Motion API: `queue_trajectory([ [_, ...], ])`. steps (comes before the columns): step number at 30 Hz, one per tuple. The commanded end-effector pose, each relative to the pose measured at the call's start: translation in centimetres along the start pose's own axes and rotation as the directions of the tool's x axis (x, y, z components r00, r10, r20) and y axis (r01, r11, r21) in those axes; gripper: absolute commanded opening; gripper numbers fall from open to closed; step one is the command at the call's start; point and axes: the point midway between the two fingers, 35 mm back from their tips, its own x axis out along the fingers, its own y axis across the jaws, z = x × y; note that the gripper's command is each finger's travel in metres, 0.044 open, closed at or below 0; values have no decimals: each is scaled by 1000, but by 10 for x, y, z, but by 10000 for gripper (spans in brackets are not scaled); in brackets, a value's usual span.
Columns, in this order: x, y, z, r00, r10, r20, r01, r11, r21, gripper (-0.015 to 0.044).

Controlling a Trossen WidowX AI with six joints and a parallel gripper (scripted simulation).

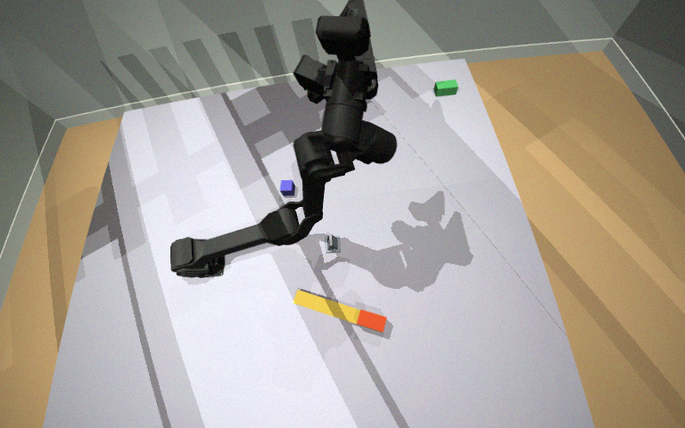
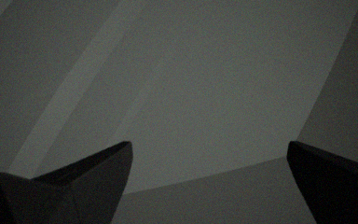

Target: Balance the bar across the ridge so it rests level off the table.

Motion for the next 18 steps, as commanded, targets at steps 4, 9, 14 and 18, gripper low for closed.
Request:
queue_trajectory([
  [4, 3, -28, 19, 998, -55, 10, 55, 997, -60, 315],
  [9, 12, -59, 50, 991, -124, 55, 132, 975, -179, 315],
  [14, 25, -86, 89, 973, -199, 119, 224, 939, -261, 315],
  [18, 30, -101, 112, 957, -239, 166, 284, 894, -346, 315],
])
